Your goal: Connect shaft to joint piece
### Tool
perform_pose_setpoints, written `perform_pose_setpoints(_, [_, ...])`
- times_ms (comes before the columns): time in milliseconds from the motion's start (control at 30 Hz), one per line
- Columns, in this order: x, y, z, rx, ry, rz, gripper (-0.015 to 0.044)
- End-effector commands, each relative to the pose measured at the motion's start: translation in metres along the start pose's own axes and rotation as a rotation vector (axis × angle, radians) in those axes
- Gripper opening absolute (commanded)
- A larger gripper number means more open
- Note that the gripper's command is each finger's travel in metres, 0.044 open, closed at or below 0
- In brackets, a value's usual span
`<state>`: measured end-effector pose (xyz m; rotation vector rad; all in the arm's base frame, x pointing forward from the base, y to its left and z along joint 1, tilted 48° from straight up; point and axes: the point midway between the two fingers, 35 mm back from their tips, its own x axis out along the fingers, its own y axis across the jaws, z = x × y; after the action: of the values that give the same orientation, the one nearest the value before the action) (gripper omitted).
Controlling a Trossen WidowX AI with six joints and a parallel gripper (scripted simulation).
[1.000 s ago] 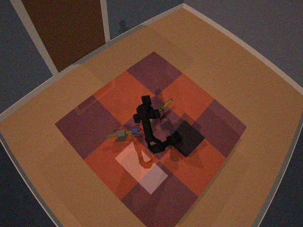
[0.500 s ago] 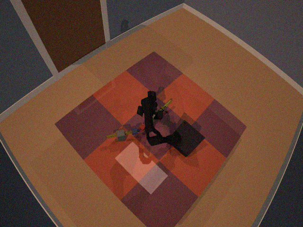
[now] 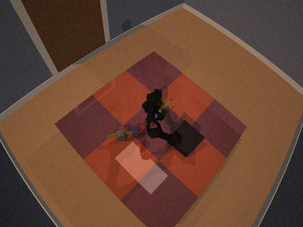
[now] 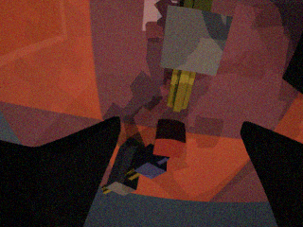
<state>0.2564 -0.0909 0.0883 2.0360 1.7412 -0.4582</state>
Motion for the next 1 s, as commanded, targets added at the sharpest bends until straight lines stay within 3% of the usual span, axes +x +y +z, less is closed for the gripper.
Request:
perform_pose_setpoints(0, [0.004,-0.003,0.007,0.105,0.033,0.0,0.044])
perform_pose_setpoints(400, [0.003,-0.002,0.01,0.083,0.03,0.0,0.044])
perform_pose_setpoints(967, [-0.02,0.001,0.086,-0.49,-0.064,-0.021,0.044])
